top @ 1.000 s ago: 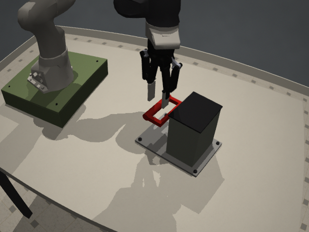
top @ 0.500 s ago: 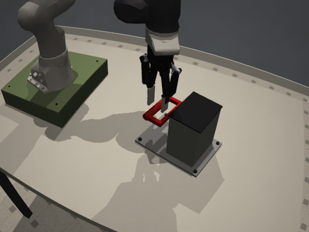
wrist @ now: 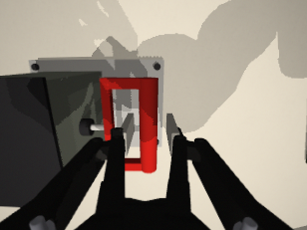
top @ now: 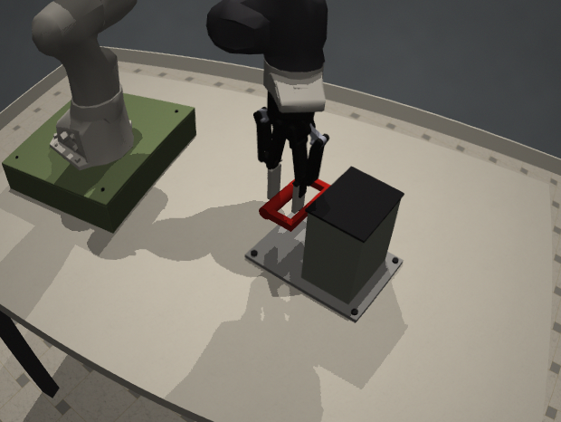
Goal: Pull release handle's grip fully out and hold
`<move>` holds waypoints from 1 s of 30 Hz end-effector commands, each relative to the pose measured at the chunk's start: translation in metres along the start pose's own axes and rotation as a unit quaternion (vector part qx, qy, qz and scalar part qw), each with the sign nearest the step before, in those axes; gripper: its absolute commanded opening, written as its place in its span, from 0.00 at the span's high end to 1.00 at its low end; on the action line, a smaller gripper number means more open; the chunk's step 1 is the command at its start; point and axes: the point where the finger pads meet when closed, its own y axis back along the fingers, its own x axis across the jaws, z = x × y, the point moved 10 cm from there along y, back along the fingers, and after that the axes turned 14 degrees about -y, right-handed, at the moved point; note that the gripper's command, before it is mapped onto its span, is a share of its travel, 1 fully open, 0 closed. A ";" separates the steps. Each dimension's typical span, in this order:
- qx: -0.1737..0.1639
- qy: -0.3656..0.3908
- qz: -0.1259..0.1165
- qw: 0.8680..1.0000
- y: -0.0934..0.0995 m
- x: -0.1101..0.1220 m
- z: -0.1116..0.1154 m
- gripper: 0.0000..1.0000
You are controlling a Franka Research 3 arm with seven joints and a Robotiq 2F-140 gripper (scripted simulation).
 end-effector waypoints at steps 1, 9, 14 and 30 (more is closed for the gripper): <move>-0.001 0.000 -0.004 1.000 -0.004 -0.001 0.001 0.70; -0.001 0.000 -0.004 1.000 -0.008 -0.001 0.001 0.70; -0.001 0.000 -0.004 1.000 -0.010 -0.001 0.001 0.70; -0.001 0.000 -0.004 1.000 -0.010 -0.001 0.001 0.70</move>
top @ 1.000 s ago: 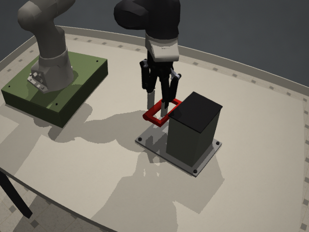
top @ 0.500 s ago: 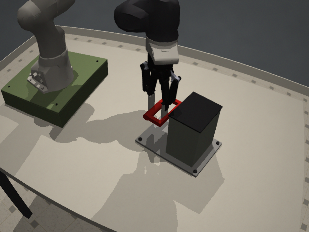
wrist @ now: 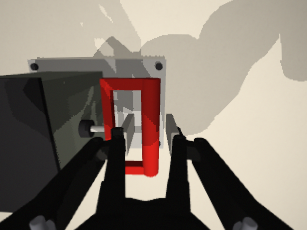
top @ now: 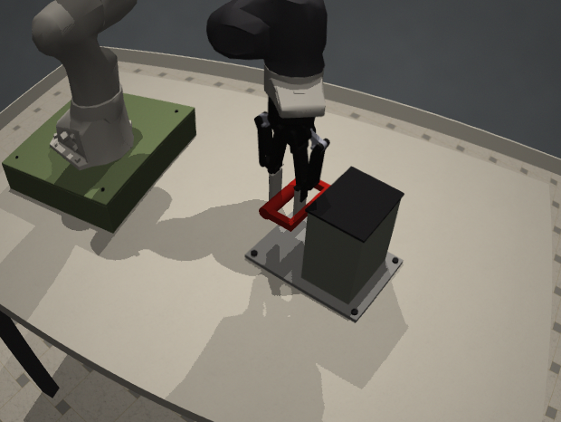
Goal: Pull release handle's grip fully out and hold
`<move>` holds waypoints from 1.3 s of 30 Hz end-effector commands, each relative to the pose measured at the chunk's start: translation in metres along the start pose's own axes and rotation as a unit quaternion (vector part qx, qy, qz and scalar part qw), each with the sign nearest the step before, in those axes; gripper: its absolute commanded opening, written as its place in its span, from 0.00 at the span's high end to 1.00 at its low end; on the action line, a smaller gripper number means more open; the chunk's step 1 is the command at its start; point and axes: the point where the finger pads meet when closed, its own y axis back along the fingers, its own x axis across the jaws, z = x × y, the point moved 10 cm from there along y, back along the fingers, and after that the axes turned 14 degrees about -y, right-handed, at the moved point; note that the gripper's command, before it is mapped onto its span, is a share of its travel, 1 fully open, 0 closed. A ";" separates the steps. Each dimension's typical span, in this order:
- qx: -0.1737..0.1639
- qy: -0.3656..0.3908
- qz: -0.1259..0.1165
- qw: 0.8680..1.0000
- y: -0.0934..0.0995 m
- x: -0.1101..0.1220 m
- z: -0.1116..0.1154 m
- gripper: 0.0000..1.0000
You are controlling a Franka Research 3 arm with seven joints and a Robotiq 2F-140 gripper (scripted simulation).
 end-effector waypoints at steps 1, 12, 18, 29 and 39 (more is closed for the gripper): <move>0.001 0.000 0.000 1.000 -0.001 0.001 0.000 0.70; 0.001 0.000 0.000 1.000 -0.001 0.001 0.000 0.70; 0.001 0.000 0.000 1.000 -0.001 0.001 0.000 0.70; 0.001 0.000 0.000 1.000 -0.001 0.001 0.000 1.00; 0.001 0.000 0.000 1.000 -0.001 0.001 0.000 1.00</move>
